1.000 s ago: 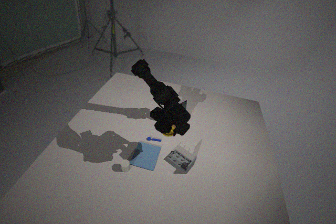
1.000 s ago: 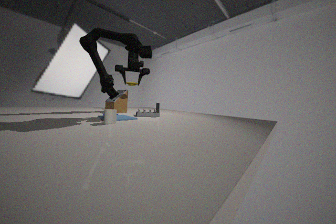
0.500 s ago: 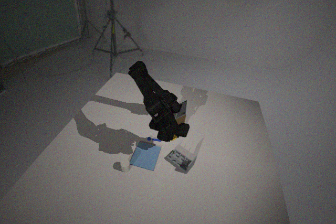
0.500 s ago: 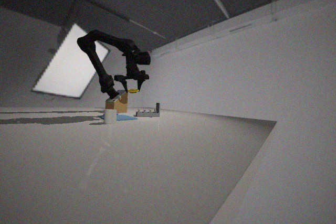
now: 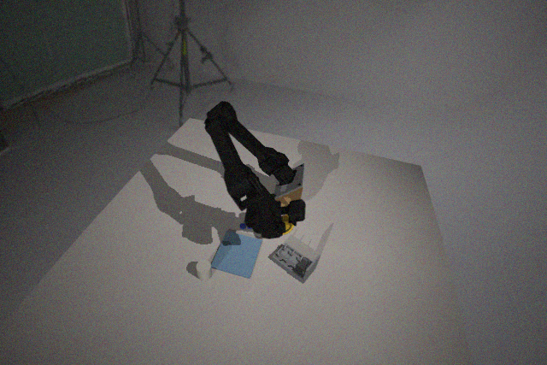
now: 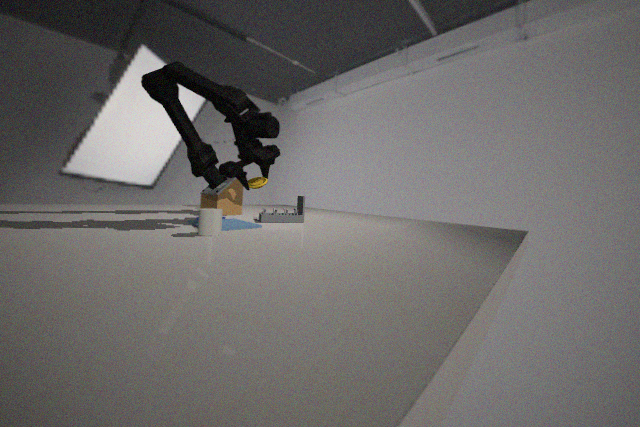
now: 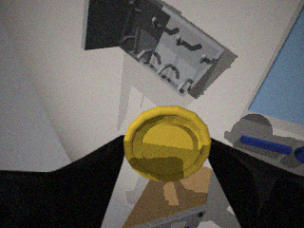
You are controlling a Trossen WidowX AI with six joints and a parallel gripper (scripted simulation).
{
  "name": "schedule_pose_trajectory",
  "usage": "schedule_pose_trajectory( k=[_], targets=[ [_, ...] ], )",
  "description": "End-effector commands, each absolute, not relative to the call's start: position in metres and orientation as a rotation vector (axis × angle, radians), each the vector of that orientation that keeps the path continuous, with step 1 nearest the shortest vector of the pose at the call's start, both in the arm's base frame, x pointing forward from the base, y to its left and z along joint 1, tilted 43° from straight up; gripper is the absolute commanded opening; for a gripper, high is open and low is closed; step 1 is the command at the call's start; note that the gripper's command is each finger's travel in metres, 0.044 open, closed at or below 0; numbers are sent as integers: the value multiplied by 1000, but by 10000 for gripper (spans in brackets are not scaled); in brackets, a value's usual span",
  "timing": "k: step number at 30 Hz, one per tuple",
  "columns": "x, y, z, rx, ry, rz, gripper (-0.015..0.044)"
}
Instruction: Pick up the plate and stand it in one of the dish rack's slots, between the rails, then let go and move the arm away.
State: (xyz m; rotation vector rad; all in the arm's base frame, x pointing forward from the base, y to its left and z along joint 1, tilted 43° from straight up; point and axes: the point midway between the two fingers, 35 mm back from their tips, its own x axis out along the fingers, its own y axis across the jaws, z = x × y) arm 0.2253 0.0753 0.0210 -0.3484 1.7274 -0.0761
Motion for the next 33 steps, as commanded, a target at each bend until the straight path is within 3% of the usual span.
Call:
schedule_pose_trajectory(
  k=[1,16,33],
  targets=[
    [225,73,14,-341,1745,42,0],
    [228,64,-7,-326,1681,460,0],
    [235,54,-20,-369,1397,866,0]
  ],
)
